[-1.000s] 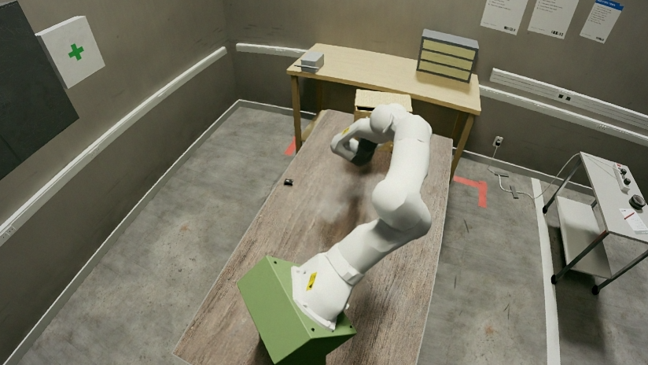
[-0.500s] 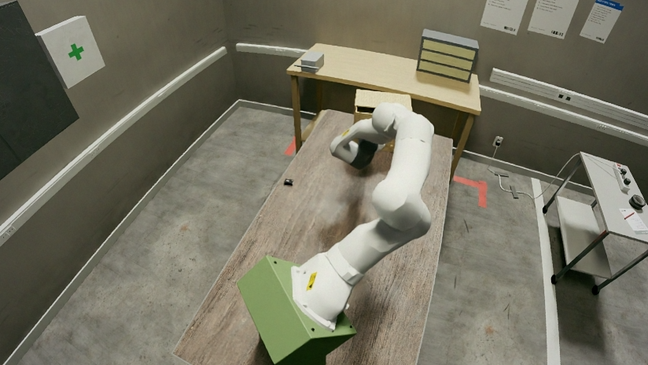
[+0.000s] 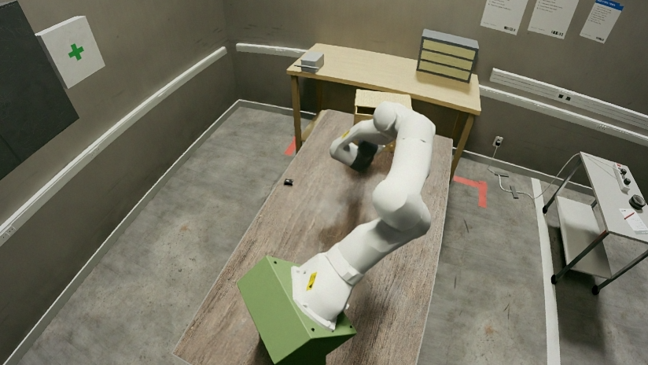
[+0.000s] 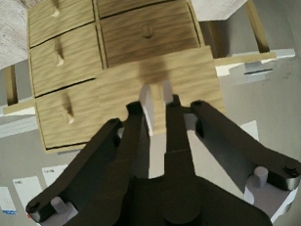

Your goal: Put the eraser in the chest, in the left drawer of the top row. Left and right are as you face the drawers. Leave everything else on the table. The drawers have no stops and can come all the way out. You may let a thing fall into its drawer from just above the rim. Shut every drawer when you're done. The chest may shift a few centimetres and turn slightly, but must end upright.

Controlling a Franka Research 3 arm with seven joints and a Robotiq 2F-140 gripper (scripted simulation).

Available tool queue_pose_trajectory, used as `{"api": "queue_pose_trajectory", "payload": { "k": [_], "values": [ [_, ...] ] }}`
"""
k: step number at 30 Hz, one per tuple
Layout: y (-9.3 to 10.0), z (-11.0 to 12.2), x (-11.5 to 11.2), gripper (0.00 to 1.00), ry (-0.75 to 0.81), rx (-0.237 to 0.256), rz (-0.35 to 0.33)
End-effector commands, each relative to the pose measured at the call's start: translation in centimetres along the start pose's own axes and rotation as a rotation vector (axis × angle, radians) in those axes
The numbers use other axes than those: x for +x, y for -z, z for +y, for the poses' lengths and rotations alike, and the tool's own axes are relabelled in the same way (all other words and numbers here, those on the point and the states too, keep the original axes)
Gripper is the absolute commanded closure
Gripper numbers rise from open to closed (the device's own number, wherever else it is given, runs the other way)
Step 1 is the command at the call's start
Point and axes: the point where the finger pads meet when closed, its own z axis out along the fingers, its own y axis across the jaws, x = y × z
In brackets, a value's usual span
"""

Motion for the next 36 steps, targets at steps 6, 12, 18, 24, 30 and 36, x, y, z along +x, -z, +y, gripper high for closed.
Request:
{"api": "queue_pose_trajectory", "payload": {
  "k": [6, 12, 18, 24, 30, 36],
  "values": [
    [0.41, 0.01, 0.10, 0.83, 0.004, -0.001, -0.003],
    [0.45, 0.01, 0.12, 0.83, 0.004, -0.001, -0.003],
    [0.46, 0.01, 0.12, 0.83, 0.004, -0.001, -0.003],
    [0.46, 0.01, 0.12, 0.83, 0.004, -0.001, -0.003],
    [0.46, 0.01, 0.12, 0.79, 0.004, -0.001, -0.003],
    [0.46, 0.01, 0.12, 0.72, 0.004, -0.001, -0.003]
  ]
}}
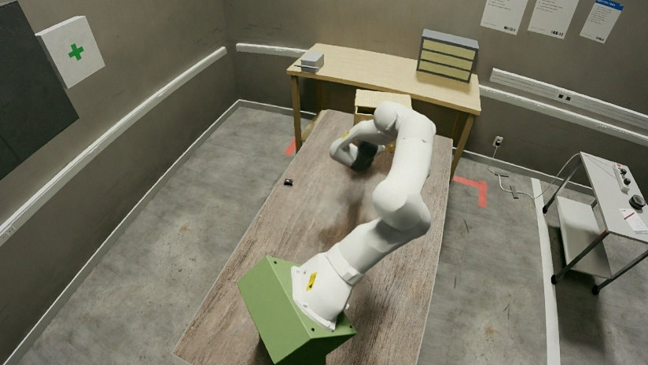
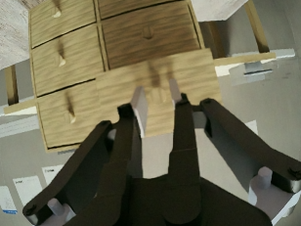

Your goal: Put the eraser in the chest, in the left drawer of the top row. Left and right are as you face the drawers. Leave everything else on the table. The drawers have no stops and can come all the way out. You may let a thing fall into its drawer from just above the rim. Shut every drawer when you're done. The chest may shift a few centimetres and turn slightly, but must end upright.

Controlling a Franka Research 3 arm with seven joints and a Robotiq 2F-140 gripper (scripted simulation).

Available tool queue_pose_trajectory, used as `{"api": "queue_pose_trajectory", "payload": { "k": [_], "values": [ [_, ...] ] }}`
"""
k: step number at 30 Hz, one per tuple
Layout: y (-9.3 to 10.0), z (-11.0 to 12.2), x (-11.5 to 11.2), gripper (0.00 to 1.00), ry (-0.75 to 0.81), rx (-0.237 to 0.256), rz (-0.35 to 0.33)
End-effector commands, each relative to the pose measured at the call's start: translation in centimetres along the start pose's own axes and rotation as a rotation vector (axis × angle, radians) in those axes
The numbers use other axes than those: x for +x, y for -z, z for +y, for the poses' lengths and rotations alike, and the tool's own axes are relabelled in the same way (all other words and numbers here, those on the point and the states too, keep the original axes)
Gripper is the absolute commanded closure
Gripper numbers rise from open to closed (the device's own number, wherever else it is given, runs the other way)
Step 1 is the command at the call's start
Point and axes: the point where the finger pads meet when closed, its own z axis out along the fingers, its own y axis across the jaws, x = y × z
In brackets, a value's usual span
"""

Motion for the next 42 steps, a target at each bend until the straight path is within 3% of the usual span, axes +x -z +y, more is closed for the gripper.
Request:
{"api": "queue_pose_trajectory", "payload": {
  "k": [1, 11, 21, 31, 38, 42],
  "values": [
    [0.0, 0.0, -0.1, 0.72, 0.003, -0.002, -0.002],
    [0.4, 0.0, 0.1, 0.72, 0.003, -0.002, -0.002],
    [4.3, 0.0, 1.5, 0.72, 0.003, -0.002, -0.002],
    [5.1, 0.0, 1.6, 0.72, 0.003, -0.002, -0.002],
    [8.4, 0.0, 1.5, 0.72, 0.003, -0.002, -0.002],
    [9.3, 0.0, 1.5, 0.72, 0.003, -0.002, -0.002]
  ]
}}
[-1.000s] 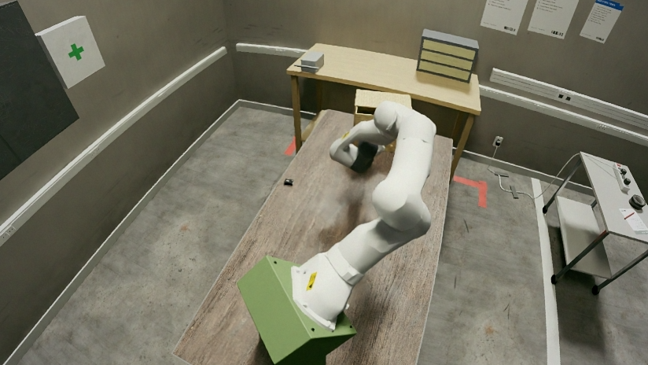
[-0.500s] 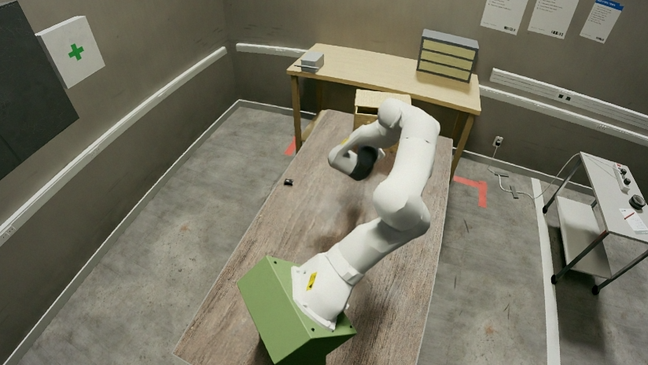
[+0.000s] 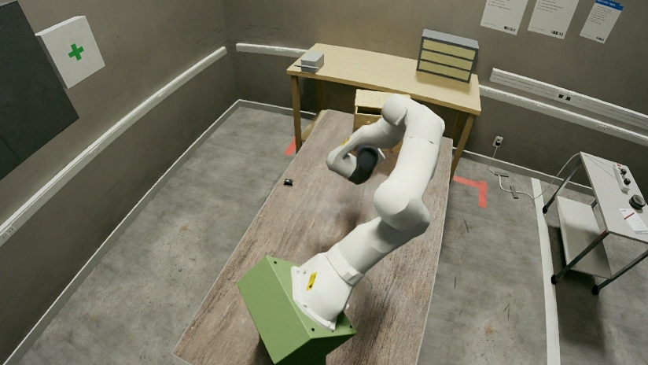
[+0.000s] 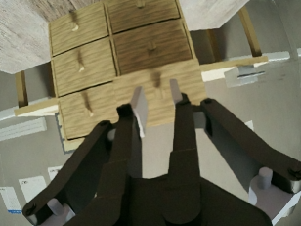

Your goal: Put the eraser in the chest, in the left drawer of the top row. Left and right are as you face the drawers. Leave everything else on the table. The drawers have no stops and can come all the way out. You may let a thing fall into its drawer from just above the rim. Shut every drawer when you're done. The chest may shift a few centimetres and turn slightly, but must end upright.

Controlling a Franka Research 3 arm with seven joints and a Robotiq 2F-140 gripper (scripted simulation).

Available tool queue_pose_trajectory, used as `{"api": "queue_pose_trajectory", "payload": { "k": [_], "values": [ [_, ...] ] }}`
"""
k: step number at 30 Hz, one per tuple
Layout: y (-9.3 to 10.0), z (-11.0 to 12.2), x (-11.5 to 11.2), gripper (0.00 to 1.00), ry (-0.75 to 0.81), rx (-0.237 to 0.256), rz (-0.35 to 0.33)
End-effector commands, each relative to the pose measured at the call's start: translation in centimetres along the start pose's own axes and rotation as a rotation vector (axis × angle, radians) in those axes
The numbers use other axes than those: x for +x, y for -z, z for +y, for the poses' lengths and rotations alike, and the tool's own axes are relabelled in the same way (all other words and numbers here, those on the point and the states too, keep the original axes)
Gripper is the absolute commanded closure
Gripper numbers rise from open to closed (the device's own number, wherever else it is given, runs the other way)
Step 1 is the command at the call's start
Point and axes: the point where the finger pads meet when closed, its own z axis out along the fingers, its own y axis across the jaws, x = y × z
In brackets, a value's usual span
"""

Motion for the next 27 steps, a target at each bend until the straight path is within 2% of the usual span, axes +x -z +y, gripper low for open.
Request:
{"api": "queue_pose_trajectory", "payload": {
  "k": [1, 8, 11, 13, 15, 17, 19, 20, 21, 22, 27],
  "values": [
    [1.5, -0.2, -0.7, 0.72, 0.013, 0.006, -0.020],
    [1.8, -0.1, -0.8, 0.72, 0.016, 0.002, -0.018],
    [1.5, 0.7, -1.1, 0.72, 0.037, -0.023, -0.009],
    [1.0, 1.9, -1.5, 0.72, 0.069, -0.059, 0.002],
    [1.0, 1.9, -1.5, 0.72, 0.069, -0.059, 0.002],
    [0.3, 3.7, -2.1, 0.72, 0.119, -0.114, 0.017],
    [-0.4, 6.2, -3.0, 0.72, 0.193, -0.190, 0.033],
    [-0.4, 6.2, -3.0, 0.72, 0.193, -0.190, 0.033],
    [-0.5, 6.9, -3.2, 0.72, 0.215, -0.212, 0.037],
    [-0.5, 6.9, -3.2, 0.72, 0.215, -0.212, 0.037],
    [-0.8, 8.9, -3.9, 0.72, 0.281, -0.274, 0.046]
  ]
}}
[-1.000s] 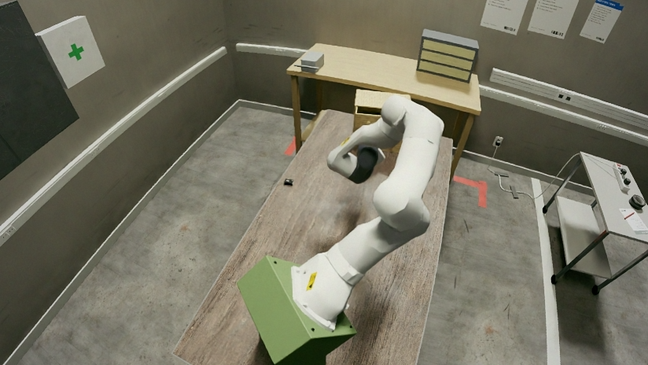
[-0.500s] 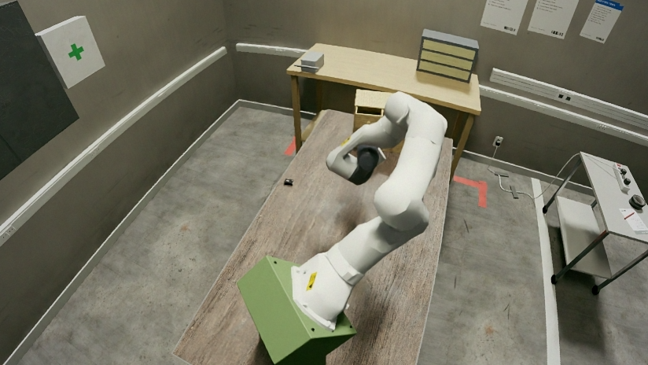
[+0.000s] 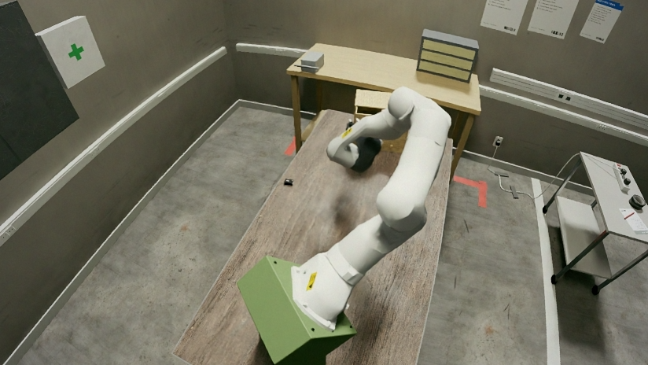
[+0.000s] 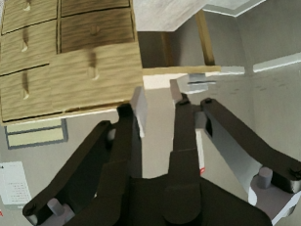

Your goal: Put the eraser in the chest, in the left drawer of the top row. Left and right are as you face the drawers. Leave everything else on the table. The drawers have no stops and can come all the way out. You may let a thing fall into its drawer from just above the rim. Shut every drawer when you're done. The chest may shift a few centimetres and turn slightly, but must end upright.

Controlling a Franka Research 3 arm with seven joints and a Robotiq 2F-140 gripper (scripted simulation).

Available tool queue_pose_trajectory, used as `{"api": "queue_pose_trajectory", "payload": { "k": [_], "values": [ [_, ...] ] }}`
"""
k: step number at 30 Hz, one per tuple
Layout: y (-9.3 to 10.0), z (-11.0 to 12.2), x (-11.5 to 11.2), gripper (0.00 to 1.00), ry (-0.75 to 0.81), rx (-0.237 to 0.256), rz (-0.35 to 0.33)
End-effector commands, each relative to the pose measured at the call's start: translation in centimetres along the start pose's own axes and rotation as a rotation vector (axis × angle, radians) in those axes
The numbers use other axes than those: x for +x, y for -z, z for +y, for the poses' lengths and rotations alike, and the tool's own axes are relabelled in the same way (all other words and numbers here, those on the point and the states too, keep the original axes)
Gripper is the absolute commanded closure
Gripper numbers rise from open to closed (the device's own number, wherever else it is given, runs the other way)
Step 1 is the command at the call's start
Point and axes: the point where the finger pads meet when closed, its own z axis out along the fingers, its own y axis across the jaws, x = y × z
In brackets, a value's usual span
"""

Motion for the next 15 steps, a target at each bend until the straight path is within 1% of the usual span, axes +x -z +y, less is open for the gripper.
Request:
{"api": "queue_pose_trajectory", "payload": {
  "k": [1, 3, 5, 15],
  "values": [
    [-1.2, 2.2, 0.1, 0.72, 0.121, -0.084, 0.047],
    [-1.4, 3.0, -0.3, 0.72, 0.151, -0.112, 0.050],
    [-1.4, 3.0, -0.3, 0.72, 0.151, -0.112, 0.050],
    [-2.0, 7.2, -2.7, 0.72, 0.337, -0.268, 0.060]
  ]
}}
